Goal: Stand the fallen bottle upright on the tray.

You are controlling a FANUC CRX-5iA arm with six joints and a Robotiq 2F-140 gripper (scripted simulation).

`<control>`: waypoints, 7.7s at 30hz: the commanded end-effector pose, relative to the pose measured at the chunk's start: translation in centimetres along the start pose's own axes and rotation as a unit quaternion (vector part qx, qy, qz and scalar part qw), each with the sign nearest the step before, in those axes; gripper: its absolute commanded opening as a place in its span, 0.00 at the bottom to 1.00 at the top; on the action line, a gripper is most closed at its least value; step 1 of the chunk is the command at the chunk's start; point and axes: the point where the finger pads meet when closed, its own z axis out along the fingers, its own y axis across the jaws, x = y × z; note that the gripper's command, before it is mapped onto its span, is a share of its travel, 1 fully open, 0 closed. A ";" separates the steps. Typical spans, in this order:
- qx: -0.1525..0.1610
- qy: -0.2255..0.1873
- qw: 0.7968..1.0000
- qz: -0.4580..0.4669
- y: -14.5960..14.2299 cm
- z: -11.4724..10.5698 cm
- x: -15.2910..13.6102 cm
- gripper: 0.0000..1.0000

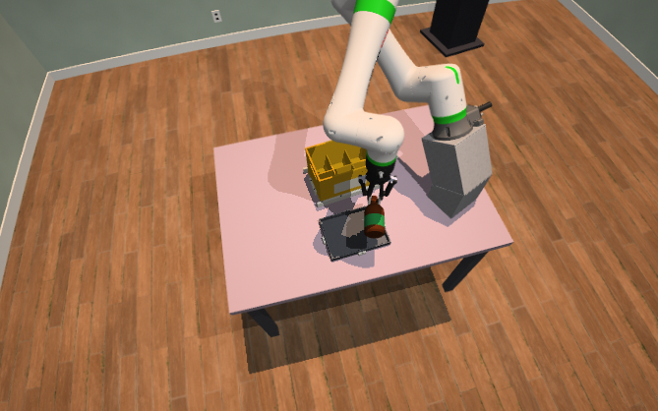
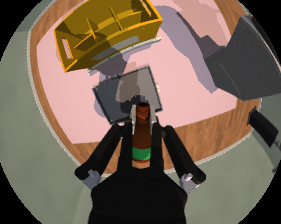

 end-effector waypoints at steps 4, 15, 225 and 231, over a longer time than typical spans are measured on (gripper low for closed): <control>0.000 0.000 1.000 0.000 0.0 0.0 0.0 0.00; 0.000 0.000 1.000 -0.021 0.0 0.0 0.0 0.00; 0.000 0.000 0.904 -0.428 0.0 0.0 0.0 0.00; 0.000 0.000 0.883 -0.470 0.0 0.0 0.0 0.00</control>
